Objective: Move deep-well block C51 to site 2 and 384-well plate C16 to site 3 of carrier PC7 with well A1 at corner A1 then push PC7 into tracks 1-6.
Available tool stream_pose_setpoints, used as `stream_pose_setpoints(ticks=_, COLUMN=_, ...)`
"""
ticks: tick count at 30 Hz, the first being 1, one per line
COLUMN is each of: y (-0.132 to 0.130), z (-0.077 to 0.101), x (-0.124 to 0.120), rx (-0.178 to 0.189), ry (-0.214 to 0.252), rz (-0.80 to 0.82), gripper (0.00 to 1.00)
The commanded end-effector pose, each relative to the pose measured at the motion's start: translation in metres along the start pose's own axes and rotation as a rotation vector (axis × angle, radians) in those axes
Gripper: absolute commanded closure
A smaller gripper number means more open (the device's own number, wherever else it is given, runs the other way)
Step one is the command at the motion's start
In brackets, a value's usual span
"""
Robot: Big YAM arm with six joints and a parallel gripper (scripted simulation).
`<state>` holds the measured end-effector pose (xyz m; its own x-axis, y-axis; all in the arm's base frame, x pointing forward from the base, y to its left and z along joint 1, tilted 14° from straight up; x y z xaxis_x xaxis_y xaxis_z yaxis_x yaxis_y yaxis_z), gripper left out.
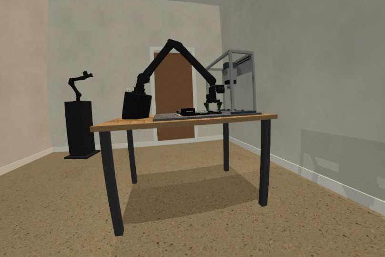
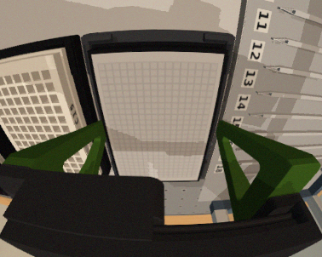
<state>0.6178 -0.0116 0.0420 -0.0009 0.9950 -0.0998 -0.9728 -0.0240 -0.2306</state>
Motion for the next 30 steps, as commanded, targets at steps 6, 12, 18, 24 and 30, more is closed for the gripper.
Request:
stream_pose_setpoints(ticks=6, y=-0.020, z=0.004, x=-0.002, rx=-0.038, ry=-0.003, rz=0.004, gripper=0.00)
stream_pose_setpoints(ticks=12, y=-0.020, z=0.004, x=-0.002, rx=-0.038, ry=-0.003, rz=0.004, gripper=0.00)
stream_pose_setpoints(ticks=18, y=-0.020, z=0.004, x=-0.002, rx=-0.038, ry=-0.003, rz=0.004, gripper=0.00)
stream_pose_setpoints(ticks=24, y=0.001, z=-0.008, x=0.002, rx=-0.002, ry=-0.005, rz=0.008, gripper=0.00)
stream_pose_setpoints(ticks=30, y=0.003, z=-0.008, x=0.003, rx=0.004, ry=-0.005, rz=0.009, gripper=0.00)
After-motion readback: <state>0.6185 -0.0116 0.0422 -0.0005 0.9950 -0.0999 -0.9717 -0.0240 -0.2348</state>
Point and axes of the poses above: the point where the finger pads meet when closed, its own z axis back along the fingers, its own y axis across the jaws, x = y × z, the point moved 7 cm from there along z, back along the fingers, and after that the axes turned 10 degrees about -z, right-handed, at the moved point
